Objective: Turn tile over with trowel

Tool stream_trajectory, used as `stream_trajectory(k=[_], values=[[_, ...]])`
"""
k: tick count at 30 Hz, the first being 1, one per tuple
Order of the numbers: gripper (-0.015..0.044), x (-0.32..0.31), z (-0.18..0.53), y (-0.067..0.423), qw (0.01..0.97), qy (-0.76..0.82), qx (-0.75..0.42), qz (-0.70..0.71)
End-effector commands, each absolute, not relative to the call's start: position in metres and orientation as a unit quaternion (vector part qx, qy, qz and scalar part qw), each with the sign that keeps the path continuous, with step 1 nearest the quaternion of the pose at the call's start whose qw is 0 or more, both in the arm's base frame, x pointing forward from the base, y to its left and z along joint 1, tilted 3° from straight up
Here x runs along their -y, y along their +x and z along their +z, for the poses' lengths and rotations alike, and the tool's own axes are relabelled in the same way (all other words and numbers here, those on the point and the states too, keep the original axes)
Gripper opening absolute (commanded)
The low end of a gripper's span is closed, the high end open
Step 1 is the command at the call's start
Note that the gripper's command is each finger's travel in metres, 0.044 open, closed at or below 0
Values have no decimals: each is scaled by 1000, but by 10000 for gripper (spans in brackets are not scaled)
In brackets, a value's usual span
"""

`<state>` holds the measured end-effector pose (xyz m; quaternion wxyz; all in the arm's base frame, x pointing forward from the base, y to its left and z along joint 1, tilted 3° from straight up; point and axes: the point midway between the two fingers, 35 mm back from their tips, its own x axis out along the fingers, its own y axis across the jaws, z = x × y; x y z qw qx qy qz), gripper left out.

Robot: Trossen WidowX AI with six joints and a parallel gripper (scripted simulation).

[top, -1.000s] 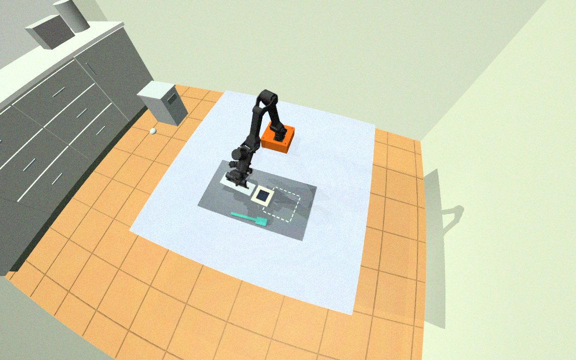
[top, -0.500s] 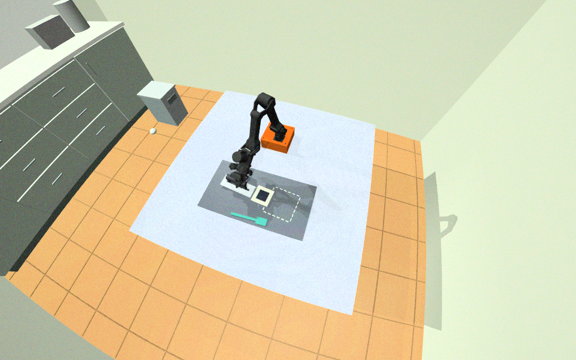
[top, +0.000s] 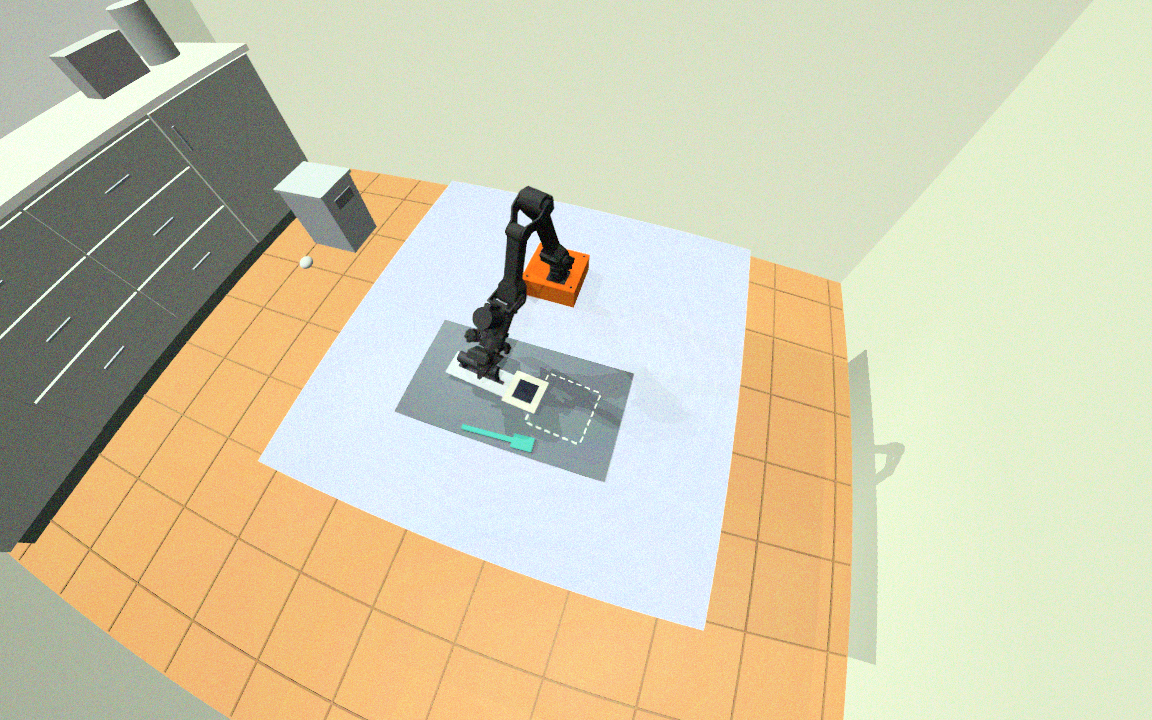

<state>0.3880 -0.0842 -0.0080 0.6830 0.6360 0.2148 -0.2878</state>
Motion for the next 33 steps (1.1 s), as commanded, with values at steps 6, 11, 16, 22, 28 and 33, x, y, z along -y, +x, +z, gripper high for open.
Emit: stream_trajectory(k=[6, 11, 16, 22, 28, 33], values=[[0, 67, -7, 390, 683, 637, -215, -284], [0, 59, -7, 390, 683, 638, -215, -284], [0, 54, -7, 390, 683, 638, -215, -283], [0, 58, 0, 390, 661, 662, -222, -275], [0, 57, 10, 390, 650, 674, -226, -270], [0, 52, 21, 391, 650, 674, -226, -270]])
